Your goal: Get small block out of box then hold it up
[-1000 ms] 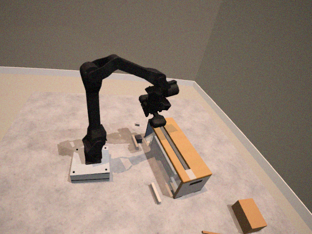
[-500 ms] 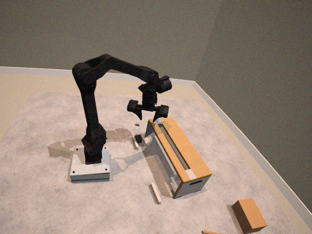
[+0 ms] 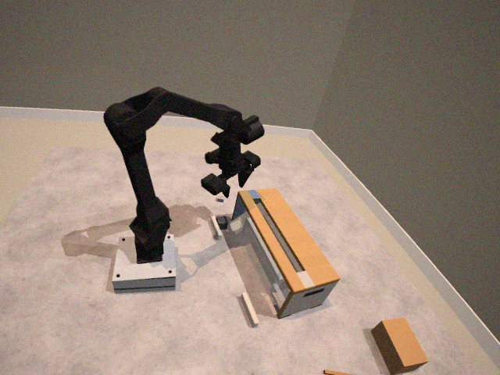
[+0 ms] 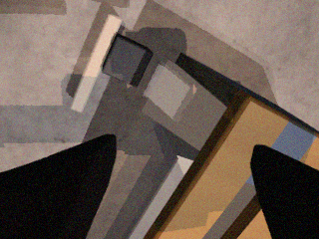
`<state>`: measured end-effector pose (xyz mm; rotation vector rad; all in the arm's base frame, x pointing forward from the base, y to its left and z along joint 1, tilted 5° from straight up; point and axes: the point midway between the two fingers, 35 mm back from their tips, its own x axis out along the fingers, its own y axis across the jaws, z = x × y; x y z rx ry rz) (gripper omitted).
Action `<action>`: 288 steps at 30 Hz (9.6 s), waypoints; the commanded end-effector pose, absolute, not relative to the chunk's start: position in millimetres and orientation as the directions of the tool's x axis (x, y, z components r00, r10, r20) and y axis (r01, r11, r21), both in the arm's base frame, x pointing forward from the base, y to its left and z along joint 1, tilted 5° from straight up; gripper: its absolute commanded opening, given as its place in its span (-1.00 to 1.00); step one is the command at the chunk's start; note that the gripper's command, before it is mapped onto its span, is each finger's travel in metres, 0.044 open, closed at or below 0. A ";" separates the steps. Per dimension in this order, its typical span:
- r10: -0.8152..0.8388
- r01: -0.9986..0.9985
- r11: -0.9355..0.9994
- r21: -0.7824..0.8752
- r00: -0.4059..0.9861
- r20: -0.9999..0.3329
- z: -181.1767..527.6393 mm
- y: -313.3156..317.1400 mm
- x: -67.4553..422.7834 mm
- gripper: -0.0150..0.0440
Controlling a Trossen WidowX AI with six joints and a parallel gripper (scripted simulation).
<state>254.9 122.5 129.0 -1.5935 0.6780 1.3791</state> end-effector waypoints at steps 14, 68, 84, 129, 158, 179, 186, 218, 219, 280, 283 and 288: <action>0.100 0.067 -0.994 -0.081 0.374 -0.922 140.7 126.1 244.0 0.47; 0.100 0.067 -0.994 -0.081 0.373 -0.922 -3.8 138.2 241.0 0.47; 0.100 0.067 -0.994 -0.081 0.373 -0.922 -13.6 138.3 239.4 -0.24; 0.132 -0.665 -0.653 -0.363 0.372 -0.919 63.5 130.9 244.0 -0.49; 0.165 -0.896 0.320 -0.309 0.374 -0.913 80.8 126.7 245.3 -0.49; 0.189 -0.491 0.871 -0.022 0.376 -0.907 93.5 123.3 245.5 -0.49; 0.197 -0.281 0.955 0.090 0.378 -0.905 97.8 122.0 245.4 -0.49; 0.232 0.682 0.581 0.444 0.385 -0.893 117.2 116.2 243.8 -0.49; 0.233 0.704 0.552 0.447 0.385 -0.893 117.9 116.0 243.7 -0.49; 0.286 0.452 -0.888 -0.083 0.400 -0.871 147.9 106.4 237.6 -0.49; 0.286 0.452 -0.888 -0.083 0.400 -0.871 147.9 106.4 237.6 -0.49; 0.286 0.452 -0.888 -0.083 0.400 -0.871 147.9 106.4 237.6 -0.49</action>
